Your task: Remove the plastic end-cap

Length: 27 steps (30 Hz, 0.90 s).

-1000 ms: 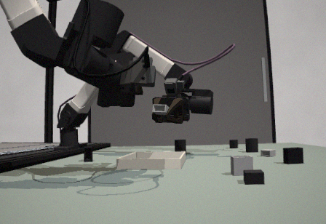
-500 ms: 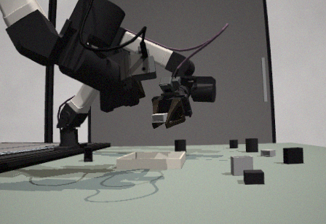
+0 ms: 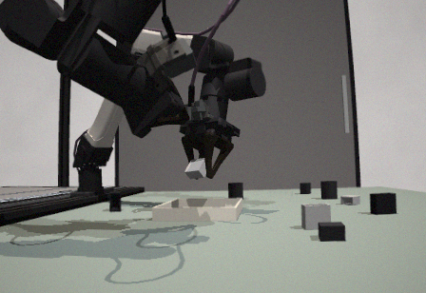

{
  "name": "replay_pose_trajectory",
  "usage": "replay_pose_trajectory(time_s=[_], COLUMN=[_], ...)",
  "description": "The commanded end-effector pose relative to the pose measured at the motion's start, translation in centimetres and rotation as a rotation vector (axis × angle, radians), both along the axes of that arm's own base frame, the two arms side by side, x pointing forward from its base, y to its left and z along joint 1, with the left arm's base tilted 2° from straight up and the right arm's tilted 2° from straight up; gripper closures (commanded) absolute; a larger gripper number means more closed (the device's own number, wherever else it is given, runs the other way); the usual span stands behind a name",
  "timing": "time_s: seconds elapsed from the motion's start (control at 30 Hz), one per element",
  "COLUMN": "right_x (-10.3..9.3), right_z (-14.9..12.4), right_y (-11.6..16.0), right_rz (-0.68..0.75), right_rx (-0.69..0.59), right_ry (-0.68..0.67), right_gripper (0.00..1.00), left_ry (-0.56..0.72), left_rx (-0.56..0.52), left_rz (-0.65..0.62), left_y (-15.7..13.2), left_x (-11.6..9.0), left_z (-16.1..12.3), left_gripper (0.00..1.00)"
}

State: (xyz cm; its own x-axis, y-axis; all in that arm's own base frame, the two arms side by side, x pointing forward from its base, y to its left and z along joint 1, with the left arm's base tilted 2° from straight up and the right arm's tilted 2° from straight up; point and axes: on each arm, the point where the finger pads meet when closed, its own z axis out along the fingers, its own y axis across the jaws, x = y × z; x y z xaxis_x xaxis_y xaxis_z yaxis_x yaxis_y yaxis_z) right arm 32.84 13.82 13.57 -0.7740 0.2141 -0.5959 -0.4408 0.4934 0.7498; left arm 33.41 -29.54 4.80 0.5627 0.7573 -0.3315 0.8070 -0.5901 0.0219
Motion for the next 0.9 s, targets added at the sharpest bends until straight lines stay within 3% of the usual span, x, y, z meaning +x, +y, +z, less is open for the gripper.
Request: replay_pose_trajectory(time_s=[0.0,0.1,0.27,0.47,0.87], right_x=[-0.8,-0.9,-2.1,-3.1,-5.4], right_z=[0.8,0.8,0.9,1.9,4.1], right_y=[-0.5,-0.8,-2.4,-4.2,-6.4], right_rz=[0.145,0.153,0.221,0.268,0.373], right_rx=[-0.175,-0.192,-0.288,-0.373,-0.496], right_ry=[-0.093,-0.114,-0.241,-0.379,-0.585], right_gripper=[1.00,1.00,1.00,1.00,1.00], left_ry=[-0.160,-0.188,-0.307,-0.385,-0.444], left_rx=[0.263,0.303,0.484,0.591,0.632], left_rz=[-0.010,-0.024,-0.086,-0.143,-0.178], left_y=[1.3,1.1,0.5,-0.8,-2.5], left_x=[1.8,1.7,1.6,1.1,0.9], left_z=[-0.4,-0.5,-0.9,-1.6,-2.6], left_gripper=[0.72,0.72,0.72,0.72,0.72])
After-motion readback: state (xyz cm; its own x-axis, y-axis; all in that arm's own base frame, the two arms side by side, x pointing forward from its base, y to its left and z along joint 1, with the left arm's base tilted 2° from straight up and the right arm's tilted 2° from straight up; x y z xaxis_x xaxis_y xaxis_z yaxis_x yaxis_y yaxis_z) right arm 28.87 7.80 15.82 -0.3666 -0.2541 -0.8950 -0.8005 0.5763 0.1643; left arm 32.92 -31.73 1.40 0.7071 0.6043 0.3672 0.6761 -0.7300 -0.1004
